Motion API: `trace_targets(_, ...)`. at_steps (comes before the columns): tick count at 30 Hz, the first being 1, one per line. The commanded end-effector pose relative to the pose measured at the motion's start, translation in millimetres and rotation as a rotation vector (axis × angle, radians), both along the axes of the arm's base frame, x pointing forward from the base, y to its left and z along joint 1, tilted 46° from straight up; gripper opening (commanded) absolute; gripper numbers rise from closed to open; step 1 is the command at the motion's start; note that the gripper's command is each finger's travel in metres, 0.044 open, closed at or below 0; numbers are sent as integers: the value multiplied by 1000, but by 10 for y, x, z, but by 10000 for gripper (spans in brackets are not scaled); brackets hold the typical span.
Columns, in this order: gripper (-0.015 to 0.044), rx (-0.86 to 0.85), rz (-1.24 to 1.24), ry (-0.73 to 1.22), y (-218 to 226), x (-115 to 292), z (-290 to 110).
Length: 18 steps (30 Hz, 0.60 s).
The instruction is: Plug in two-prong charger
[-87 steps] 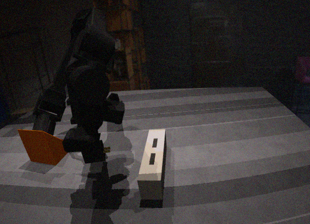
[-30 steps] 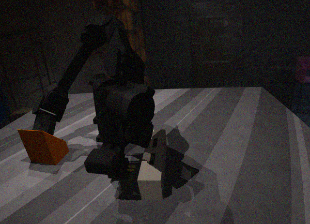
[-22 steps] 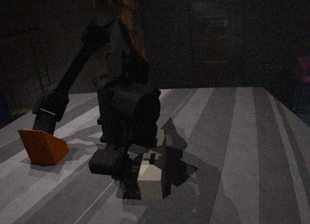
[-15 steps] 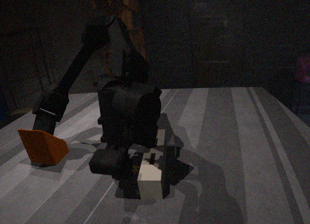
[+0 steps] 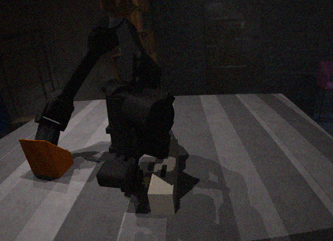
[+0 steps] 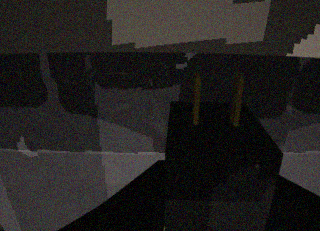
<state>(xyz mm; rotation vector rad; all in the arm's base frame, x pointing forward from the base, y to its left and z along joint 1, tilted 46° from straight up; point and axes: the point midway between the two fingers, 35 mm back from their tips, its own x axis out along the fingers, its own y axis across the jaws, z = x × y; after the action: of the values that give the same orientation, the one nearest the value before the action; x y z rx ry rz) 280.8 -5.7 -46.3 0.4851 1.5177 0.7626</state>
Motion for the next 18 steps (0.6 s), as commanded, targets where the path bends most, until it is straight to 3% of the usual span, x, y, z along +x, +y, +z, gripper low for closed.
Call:
trace_targets(1, 0, 2, -6, 1, -1, 18, 9)
trace_targets(18, 0, 2, -6, 1, 1, 41, 12)
